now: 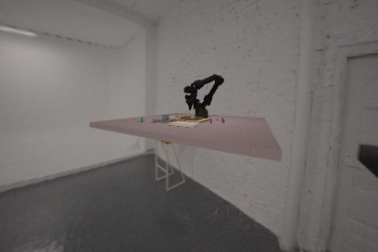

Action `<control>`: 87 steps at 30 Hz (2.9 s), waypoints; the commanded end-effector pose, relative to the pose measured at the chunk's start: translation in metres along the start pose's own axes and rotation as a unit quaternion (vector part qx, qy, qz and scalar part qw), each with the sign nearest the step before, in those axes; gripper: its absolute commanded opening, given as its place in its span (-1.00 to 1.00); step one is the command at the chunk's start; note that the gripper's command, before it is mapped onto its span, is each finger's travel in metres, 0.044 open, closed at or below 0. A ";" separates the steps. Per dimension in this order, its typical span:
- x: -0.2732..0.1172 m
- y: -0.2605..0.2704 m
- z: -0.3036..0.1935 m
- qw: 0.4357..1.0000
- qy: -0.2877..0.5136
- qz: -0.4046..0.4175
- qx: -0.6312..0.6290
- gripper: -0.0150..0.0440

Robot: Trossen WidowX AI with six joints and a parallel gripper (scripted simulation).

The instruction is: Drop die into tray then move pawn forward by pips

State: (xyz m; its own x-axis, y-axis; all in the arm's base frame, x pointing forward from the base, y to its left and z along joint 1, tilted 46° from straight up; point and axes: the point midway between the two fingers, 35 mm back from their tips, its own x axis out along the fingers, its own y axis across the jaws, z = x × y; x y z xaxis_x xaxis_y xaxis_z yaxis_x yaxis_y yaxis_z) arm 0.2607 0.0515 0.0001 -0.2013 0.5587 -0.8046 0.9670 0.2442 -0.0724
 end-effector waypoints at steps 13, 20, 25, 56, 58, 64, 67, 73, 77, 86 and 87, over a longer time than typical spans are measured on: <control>0.012 -0.010 0.038 0.950 0.040 0.031 -0.307 0.20; 0.024 -0.024 0.068 0.818 0.034 0.051 -0.572 0.19; 0.034 -0.036 0.086 0.707 0.027 0.065 -0.704 0.19; 0.049 -0.059 0.107 0.413 0.001 0.088 -0.907 0.19; 0.049 -0.060 0.106 0.413 0.001 0.088 -0.907 0.19; 0.064 -0.059 0.103 0.413 0.001 0.088 -0.907 0.19; 0.065 -0.059 0.103 0.413 0.001 0.088 -0.907 0.19; 0.074 -0.057 0.102 0.413 0.001 0.088 -0.907 0.19; 0.081 -0.057 0.101 0.413 0.001 0.088 -0.907 0.19; 0.095 -0.056 0.098 0.413 0.001 0.089 -0.907 0.19; 0.096 -0.056 0.098 0.413 0.001 0.089 -0.907 0.19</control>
State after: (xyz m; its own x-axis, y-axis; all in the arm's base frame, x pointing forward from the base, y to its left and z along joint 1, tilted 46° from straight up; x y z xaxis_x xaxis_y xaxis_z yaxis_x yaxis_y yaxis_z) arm 0.2057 0.0095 -0.1273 -0.1506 0.6914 -0.7066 -0.7457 0.3898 0.5404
